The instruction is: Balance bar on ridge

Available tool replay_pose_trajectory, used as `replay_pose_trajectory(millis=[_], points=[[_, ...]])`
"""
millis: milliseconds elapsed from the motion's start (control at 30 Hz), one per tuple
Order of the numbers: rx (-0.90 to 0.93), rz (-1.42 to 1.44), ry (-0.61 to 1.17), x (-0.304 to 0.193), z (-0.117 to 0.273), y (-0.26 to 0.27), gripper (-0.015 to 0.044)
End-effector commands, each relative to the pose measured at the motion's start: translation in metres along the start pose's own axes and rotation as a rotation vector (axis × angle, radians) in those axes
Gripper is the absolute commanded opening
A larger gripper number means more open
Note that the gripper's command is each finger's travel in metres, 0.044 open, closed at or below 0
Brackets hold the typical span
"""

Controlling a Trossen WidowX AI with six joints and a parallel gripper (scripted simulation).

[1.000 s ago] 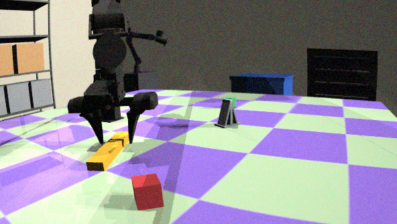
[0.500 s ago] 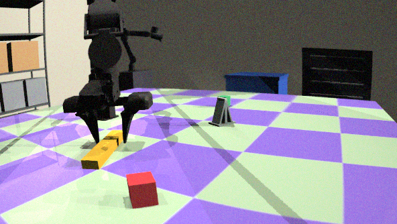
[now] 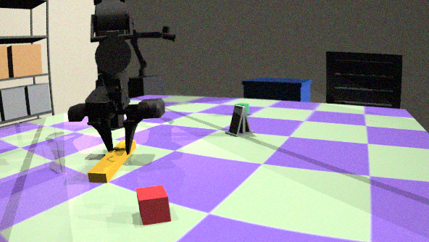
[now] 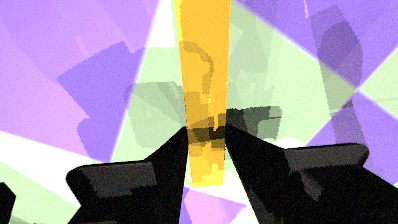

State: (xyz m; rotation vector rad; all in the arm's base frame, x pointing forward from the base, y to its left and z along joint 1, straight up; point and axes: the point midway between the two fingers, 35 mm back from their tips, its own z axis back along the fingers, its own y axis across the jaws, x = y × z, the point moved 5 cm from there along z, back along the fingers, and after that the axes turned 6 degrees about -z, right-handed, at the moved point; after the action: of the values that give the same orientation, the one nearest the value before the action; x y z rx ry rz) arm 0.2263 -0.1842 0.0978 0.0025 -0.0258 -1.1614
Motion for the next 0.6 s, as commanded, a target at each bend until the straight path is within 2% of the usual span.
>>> replay_pose_trajectory(millis=[0, 567], points=[[0.0, 0.0, -0.001, 0.001, 0.006, 0.001, 0.0], [-0.002, -0.001, -0.002, 0.006, 0.049, 0.003, 0.0]])
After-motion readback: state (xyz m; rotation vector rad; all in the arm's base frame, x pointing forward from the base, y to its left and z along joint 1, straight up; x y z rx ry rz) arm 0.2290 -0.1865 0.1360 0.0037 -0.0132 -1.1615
